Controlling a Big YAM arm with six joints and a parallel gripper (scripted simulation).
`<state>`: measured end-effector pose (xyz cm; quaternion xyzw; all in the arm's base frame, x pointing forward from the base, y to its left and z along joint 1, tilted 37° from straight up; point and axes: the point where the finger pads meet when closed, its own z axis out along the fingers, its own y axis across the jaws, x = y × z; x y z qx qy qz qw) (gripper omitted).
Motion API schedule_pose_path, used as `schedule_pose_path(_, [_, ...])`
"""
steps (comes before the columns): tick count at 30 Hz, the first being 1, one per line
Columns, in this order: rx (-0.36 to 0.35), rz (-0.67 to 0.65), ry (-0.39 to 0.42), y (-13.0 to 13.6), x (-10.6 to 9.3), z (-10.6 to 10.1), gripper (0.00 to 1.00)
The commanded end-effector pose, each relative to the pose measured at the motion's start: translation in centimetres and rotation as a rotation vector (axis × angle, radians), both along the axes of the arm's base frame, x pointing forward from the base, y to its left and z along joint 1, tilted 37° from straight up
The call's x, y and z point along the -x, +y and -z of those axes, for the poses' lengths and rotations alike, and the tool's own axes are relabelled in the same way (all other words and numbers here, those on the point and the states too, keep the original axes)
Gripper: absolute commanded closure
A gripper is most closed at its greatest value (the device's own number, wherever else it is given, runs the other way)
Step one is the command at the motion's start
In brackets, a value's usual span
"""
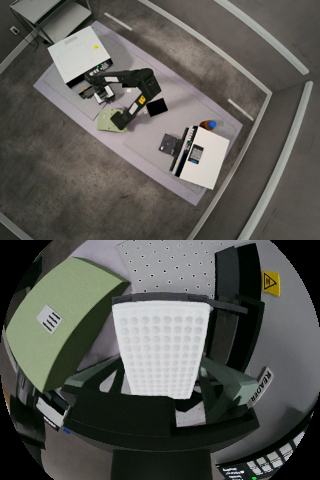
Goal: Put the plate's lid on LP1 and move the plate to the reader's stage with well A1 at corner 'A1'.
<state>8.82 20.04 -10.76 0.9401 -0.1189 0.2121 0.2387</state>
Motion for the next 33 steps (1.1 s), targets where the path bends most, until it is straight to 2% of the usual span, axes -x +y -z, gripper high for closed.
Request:
schedule_pose_path(1, [0.011, -0.002, 0.010, -0.2, -0.2, 0.3, 0.14])
schedule_pose_path(7, [-0.017, -0.001, -0.001, 1.2, 0.0, -0.2, 0.14])
schedule_pose_path(33, [-0.029, 0.000, -0.004, 1.7, -0.4, 0.3, 0.14])
